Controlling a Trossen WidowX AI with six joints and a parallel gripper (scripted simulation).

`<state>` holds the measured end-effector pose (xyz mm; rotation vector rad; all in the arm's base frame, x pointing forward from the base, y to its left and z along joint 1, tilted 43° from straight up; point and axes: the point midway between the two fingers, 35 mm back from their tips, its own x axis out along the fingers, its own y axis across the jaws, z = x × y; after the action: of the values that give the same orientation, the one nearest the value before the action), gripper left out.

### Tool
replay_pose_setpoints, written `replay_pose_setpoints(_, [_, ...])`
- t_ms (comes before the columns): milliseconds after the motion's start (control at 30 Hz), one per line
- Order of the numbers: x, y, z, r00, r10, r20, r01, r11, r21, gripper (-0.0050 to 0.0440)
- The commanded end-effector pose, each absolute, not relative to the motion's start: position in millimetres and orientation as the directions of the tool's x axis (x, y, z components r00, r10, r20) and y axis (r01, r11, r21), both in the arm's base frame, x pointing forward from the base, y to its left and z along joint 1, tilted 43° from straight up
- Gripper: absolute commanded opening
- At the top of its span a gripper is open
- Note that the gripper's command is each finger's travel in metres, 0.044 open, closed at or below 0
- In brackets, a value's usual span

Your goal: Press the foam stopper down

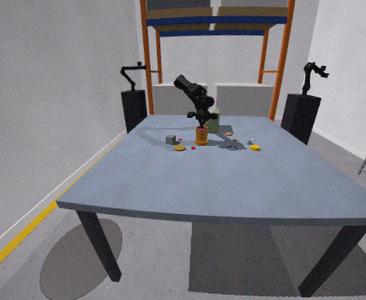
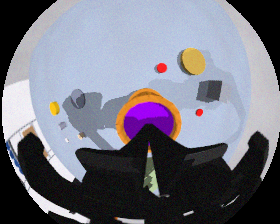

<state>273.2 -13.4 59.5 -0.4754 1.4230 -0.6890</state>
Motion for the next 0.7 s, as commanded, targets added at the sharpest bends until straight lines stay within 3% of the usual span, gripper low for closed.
replay_pose_setpoints(0, [268, -19, 56, -0.013, -0.687, -0.727, 0.143, 0.718, -0.681, 0.0000])
replay_pose_setpoints(500, [269, -18, 57, -0.011, -0.686, -0.728, 0.144, 0.719, -0.680, 0.0000])
replay_pose_setpoints(667, [275, 8, 82, -0.011, -0.684, -0.730, 0.142, 0.721, -0.678, 0.0000])
